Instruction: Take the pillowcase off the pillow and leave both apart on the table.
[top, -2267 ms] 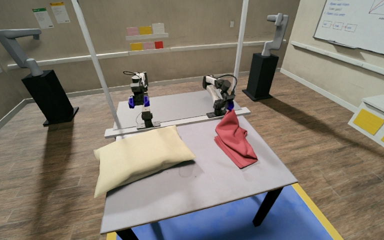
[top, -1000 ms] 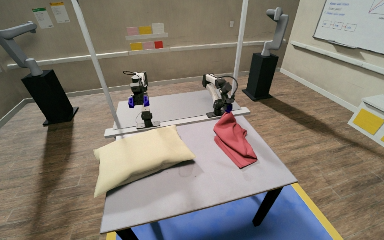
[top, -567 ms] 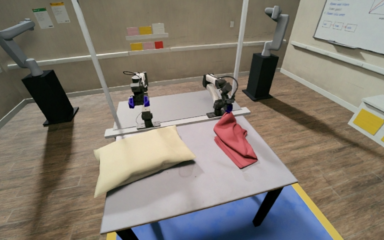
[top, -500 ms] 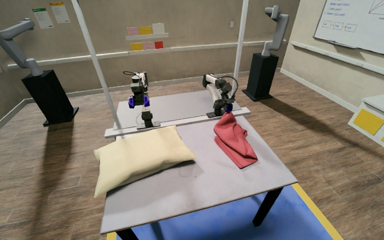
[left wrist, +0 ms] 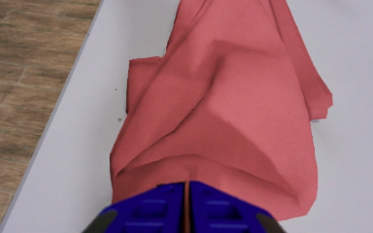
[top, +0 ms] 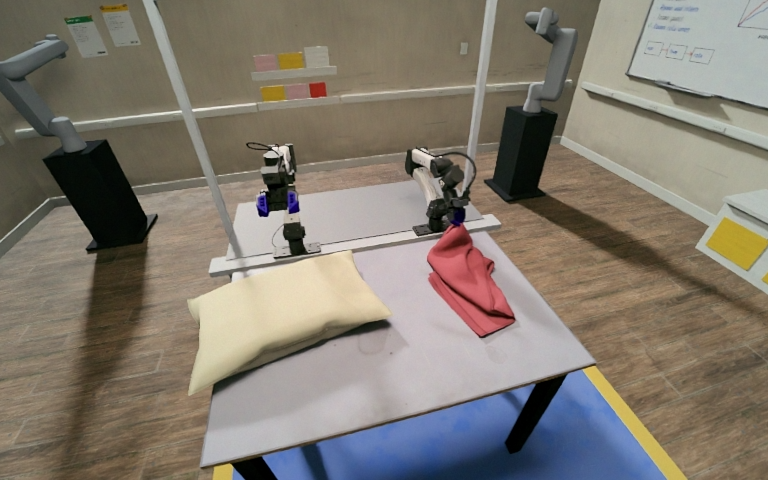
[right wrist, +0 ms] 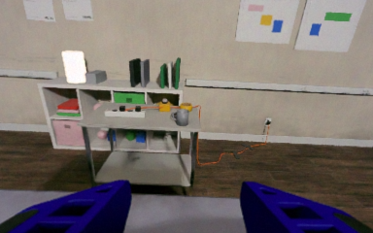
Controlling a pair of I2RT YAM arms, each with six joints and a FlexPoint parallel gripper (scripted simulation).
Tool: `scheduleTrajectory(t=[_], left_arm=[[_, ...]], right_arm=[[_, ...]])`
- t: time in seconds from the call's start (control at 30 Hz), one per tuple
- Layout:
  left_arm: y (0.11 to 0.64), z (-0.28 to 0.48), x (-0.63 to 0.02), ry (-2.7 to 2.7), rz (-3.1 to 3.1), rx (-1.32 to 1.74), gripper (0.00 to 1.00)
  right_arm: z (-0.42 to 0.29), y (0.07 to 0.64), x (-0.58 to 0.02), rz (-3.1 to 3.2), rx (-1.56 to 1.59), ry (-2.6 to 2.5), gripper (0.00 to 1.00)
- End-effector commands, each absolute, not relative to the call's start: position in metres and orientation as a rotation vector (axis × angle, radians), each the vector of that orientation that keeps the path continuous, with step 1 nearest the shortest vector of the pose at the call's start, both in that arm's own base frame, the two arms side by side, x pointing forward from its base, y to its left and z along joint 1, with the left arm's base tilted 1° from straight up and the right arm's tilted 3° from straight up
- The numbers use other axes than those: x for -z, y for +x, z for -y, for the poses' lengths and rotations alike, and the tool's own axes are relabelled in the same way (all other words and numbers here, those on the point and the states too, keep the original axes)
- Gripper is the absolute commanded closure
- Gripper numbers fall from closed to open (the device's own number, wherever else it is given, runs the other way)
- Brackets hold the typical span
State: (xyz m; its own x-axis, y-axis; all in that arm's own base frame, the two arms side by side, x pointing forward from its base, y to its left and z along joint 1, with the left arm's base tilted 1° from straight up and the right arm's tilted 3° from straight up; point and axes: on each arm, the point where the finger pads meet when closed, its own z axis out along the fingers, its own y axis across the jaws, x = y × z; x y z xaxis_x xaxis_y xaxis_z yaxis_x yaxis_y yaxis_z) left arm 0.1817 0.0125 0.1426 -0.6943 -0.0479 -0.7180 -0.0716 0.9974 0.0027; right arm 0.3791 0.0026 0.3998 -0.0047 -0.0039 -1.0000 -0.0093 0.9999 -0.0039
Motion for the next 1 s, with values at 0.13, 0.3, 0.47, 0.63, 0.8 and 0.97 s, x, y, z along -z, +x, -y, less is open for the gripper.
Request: scheduleTrajectory(t=[0.13,0.3,0.47,0.63,0.8,0.97], left_arm=[[0.1829,-0.0138,-0.1476,-0.094,-2.328,-0.043,0.94],[0.1829,-0.0138,-0.1476,-0.094,-2.328,-0.043,0.94],[0.1829,-0.0138,-0.1476,-0.094,-2.328,-0.043,0.94],[0.1829,-0.0138,-0.1476,-0.094,-2.328,-0.043,0.93],[0.1829,-0.0138,-0.1476,-0.094,-2.328,-0.043,0.93],[0.1829,-0.0138,-0.1476,-0.094,-2.328,-0.043,0.4]], right_arm=[[-0.0045,0.3792,-0.4158,-1.538,-0.015,-0.007,0.4],[-0.0045,0.3792,-0.4158,-1.538,-0.015,-0.007,0.4],[-0.0045,0.3792,-0.4158,-1.538,-0.015,-0.007,0.4],[-0.0045,0.3792,-0.4158,-1.538,-0.015,-0.007,0.4],[-0.0045,0.3792,-0.4158,-1.538,-0.015,-0.007,0.4],[-0.0045,0.3792,-0.4158,-1.538,-0.015,-0.007,0.4]])
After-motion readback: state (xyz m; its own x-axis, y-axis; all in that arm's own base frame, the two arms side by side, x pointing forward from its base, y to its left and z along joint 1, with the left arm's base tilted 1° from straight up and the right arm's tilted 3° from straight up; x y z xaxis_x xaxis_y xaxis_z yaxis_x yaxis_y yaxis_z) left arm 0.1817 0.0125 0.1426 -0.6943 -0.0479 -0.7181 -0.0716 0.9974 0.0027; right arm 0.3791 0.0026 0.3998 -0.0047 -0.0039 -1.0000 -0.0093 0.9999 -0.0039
